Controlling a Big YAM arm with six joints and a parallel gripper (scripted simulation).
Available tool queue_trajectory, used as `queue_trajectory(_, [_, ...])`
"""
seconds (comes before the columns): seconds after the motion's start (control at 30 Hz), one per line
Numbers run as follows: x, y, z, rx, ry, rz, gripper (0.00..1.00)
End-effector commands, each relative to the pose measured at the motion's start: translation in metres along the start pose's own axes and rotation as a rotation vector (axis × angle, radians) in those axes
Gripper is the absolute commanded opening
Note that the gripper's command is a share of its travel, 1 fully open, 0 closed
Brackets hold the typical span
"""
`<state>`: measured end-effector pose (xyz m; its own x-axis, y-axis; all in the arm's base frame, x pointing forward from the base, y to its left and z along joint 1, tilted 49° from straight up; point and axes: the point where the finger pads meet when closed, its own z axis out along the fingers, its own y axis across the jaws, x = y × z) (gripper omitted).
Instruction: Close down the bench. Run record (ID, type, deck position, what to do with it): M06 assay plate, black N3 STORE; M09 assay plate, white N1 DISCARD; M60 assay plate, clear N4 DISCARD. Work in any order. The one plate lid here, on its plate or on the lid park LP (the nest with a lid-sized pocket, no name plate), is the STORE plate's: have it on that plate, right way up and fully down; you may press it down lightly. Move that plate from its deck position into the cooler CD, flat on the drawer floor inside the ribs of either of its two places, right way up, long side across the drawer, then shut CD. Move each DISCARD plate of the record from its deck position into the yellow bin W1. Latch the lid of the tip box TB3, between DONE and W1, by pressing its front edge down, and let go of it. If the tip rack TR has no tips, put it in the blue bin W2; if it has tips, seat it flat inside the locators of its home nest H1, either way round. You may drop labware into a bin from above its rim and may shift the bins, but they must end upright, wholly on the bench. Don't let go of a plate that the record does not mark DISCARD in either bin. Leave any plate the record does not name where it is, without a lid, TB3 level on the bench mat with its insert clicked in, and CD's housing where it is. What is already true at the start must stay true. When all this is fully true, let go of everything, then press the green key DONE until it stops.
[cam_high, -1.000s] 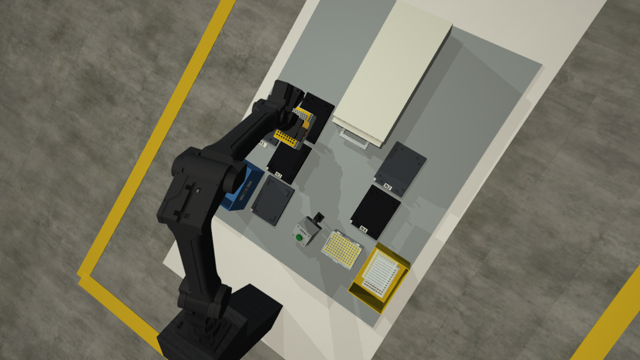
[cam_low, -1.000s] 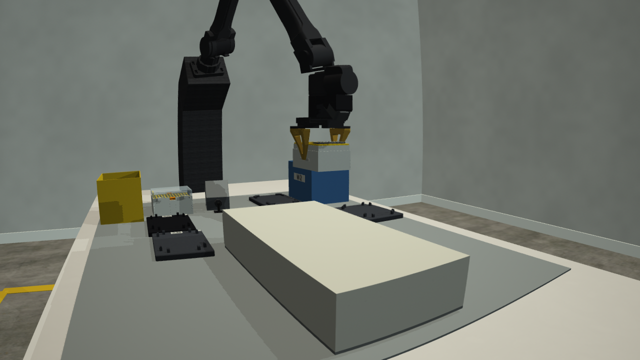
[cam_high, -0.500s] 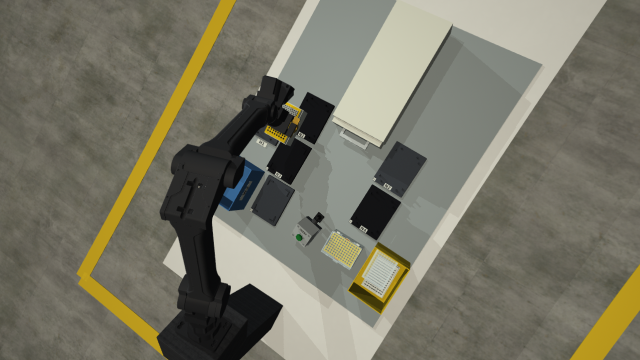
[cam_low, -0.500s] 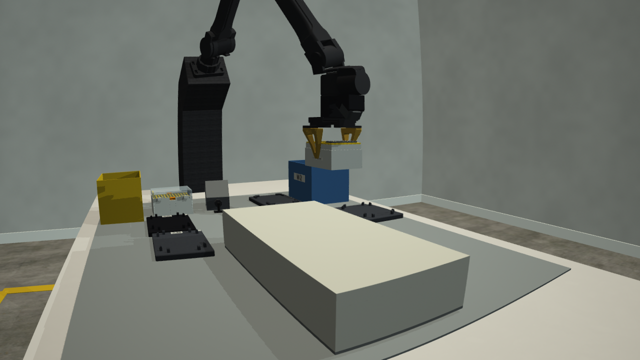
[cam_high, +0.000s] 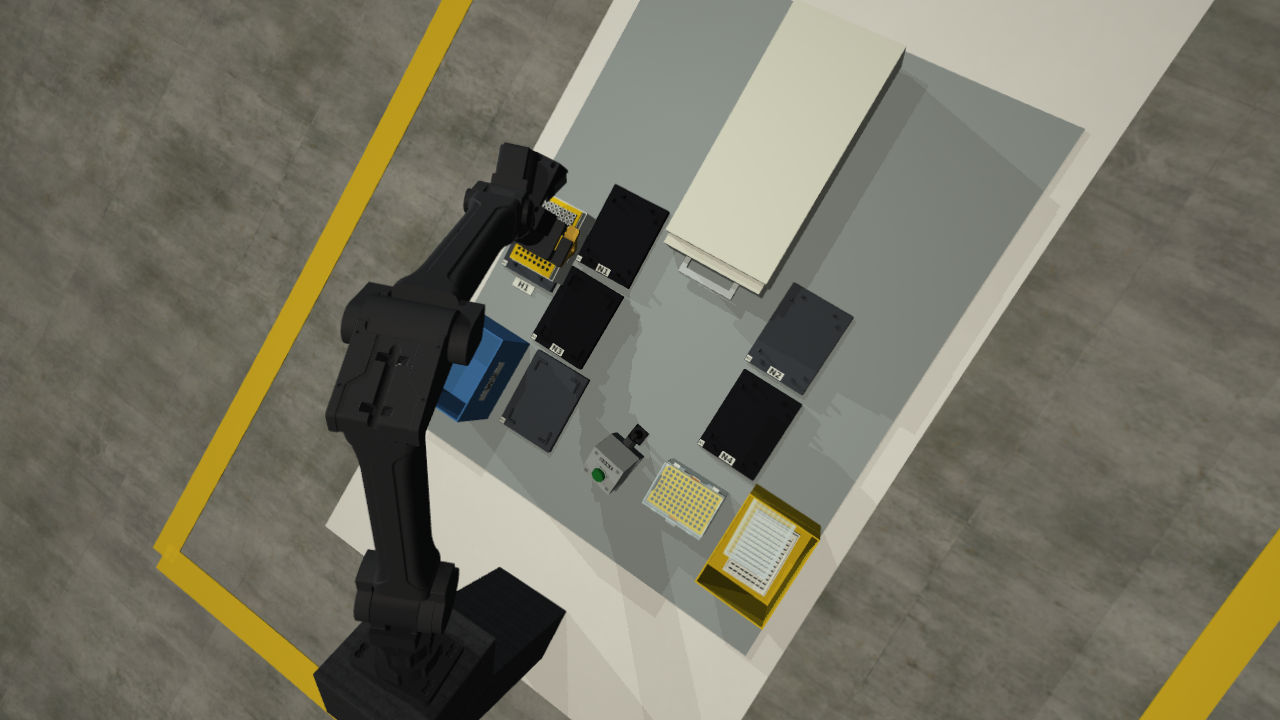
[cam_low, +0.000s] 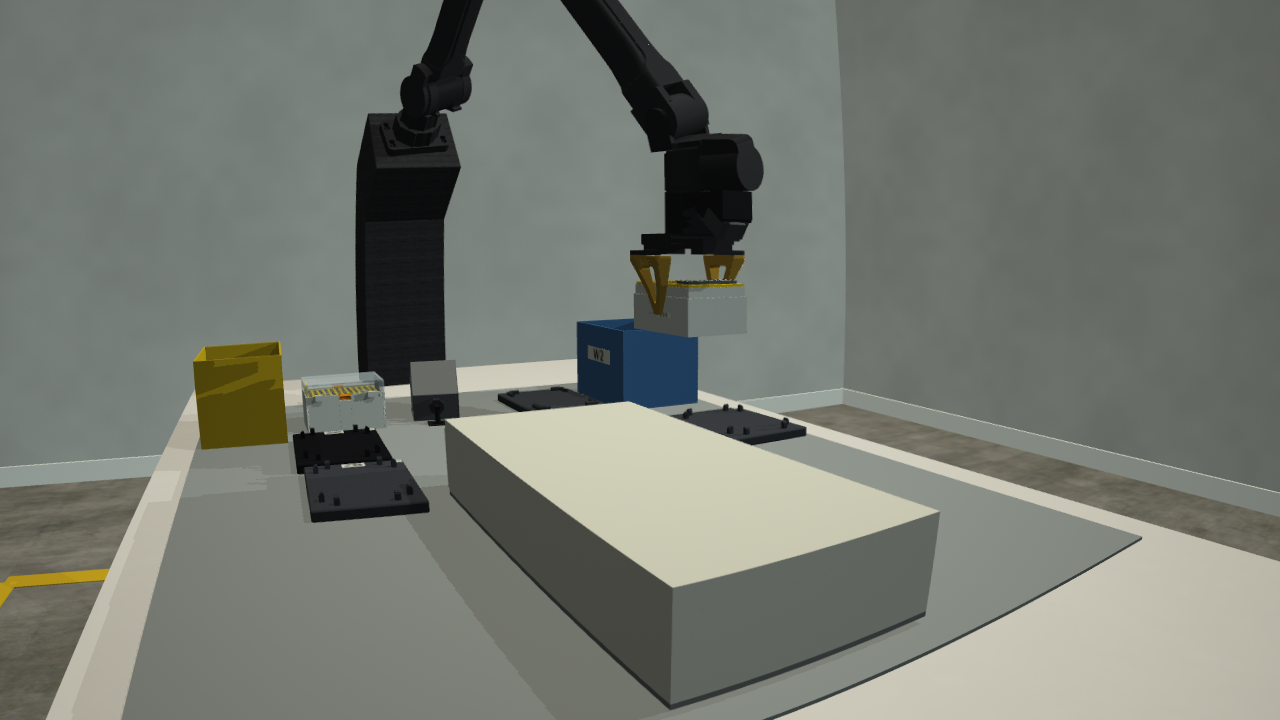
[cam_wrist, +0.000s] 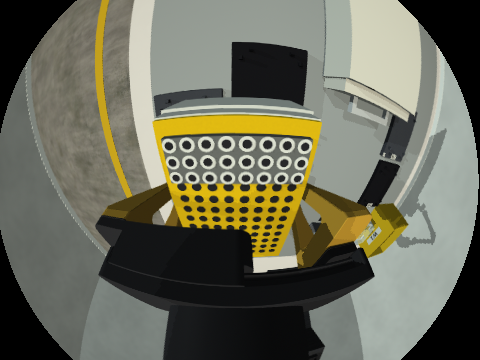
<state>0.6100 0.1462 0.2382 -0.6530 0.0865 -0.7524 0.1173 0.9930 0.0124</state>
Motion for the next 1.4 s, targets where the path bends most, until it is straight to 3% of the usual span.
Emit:
queue_trajectory(0.0, [-0.010,0.020,-0.005,-0.015,-0.013,0.015,0.00])
queue_trajectory(0.4, [-0.006,0.047,-0.006,-0.016,-0.013,0.015,0.00])
queue_trajectory(0.43, [-0.017,0.044,-0.021,-0.022,-0.038,0.029,0.00])
queue_trajectory(0.5, [-0.005,0.056,-0.006,-0.017,-0.013,0.015,0.00])
queue_trajectory(1.13, [0.001,0.104,-0.008,-0.019,-0.013,0.015,0.00])
queue_trajectory(1.2, [-0.002,0.101,-0.017,-0.025,-0.021,0.020,0.00])
queue_trajectory(1.27, [-0.002,0.084,-0.014,-0.006,-0.018,0.033,0.00])
queue_trajectory(1.37, [0.002,0.082,-0.012,-0.002,-0.011,0.031,0.00])
